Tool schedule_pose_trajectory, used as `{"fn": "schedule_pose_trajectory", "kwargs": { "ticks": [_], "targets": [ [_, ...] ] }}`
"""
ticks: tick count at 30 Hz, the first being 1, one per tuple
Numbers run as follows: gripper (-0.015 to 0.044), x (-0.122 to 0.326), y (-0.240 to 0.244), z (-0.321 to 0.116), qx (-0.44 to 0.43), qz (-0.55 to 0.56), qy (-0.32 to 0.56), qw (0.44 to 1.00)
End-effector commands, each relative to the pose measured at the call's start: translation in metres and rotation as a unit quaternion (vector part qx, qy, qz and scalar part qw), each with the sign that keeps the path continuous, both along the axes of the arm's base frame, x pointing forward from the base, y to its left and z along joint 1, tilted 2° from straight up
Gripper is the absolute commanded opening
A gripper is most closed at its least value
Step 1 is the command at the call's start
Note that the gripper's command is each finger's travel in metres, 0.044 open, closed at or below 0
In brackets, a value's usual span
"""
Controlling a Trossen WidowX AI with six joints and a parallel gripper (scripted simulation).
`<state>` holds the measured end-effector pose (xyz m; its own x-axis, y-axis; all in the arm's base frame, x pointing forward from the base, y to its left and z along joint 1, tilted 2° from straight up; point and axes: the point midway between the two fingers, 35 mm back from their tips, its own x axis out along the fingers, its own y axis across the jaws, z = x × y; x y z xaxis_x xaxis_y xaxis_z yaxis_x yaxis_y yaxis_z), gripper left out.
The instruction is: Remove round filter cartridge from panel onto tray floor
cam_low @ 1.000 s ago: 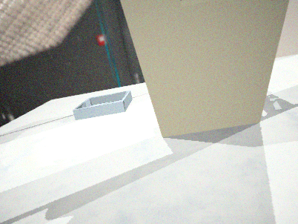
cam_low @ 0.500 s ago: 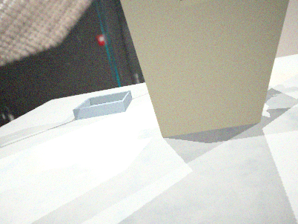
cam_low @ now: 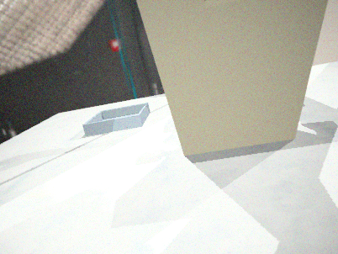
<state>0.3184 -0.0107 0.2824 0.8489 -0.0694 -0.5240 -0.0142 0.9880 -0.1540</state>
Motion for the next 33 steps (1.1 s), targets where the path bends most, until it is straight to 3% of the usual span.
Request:
{"fn": "schedule_pose_trajectory", "kwargs": {
  "ticks": [1, 33],
  "targets": [
    [0.0112, 0.001, 0.000, -0.001, -0.001, 0.003, 0.001, 1.000],
    [0.0112, 0.013, 0.000, -0.008, -0.001, 0.003, 0.000, 1.000]
  ]
}}
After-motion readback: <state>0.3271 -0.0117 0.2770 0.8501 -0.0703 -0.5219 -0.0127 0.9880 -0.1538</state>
